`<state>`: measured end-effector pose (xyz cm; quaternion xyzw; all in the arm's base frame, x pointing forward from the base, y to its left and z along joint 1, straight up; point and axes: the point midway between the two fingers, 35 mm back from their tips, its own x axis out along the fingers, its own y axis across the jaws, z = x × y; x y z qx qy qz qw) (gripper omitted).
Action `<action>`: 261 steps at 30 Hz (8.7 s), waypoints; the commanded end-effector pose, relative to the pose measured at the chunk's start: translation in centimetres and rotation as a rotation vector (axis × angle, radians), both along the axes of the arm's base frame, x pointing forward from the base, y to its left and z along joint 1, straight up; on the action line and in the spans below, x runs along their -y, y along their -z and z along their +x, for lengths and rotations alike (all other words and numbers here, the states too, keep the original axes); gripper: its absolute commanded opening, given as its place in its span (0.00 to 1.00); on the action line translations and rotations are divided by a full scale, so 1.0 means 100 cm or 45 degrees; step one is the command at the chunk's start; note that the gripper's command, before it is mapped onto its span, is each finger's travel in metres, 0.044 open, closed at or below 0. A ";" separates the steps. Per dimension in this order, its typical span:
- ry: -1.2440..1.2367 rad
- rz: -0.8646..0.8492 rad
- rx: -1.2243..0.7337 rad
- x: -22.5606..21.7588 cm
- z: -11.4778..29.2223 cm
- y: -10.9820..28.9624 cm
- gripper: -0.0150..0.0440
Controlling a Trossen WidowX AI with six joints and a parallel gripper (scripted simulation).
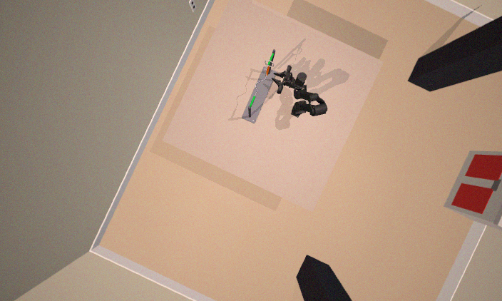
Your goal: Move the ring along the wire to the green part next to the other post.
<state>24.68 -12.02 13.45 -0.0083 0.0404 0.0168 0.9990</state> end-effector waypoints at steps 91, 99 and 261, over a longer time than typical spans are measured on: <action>-0.003 0.001 0.012 -0.003 0.076 0.003 0.21; -0.003 0.001 0.012 -0.003 0.076 0.003 0.00; -0.031 -0.239 -0.591 -0.067 0.001 -0.021 0.00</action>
